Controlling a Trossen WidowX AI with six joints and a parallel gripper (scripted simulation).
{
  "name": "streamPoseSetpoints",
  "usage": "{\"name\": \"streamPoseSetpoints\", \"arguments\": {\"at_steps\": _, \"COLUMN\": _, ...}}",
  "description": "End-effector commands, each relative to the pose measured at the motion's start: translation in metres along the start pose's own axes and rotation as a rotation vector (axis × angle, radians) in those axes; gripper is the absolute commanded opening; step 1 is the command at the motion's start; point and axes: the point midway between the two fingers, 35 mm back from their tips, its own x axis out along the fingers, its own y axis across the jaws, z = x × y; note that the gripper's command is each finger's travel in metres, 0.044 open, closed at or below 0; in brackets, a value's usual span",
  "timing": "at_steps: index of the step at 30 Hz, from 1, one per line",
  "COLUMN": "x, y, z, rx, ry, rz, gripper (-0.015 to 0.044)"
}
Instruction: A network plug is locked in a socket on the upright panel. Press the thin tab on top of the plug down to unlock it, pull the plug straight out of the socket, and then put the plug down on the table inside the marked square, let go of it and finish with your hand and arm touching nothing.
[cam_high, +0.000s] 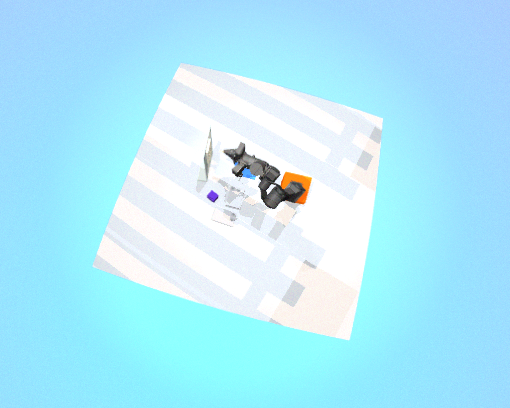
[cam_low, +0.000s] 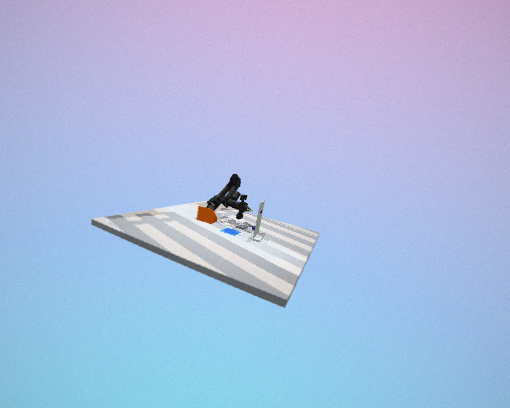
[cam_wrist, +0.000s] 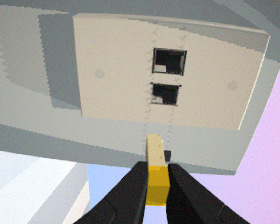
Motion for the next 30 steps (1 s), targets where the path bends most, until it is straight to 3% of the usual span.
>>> {"name": "streamPoseSetpoints", "arguments": {"at_steps": 1, "x": -0.004, "y": 0.000, "z": -0.001, "rx": -0.004, "ry": -0.001, "rz": 0.003, "gripper": 0.0000}}
{"name": "streamPoseSetpoints", "arguments": {"at_steps": 14, "x": -0.009, "y": -0.002, "z": -0.004, "rx": 0.000, "ry": 0.005, "rz": 0.008, "gripper": 0.0000}}
{"name": "streamPoseSetpoints", "arguments": {"at_steps": 30, "x": -0.024, "y": -0.039, "z": -0.006, "rx": -0.004, "ry": -0.014, "rz": -0.017, "gripper": 0.0000}}
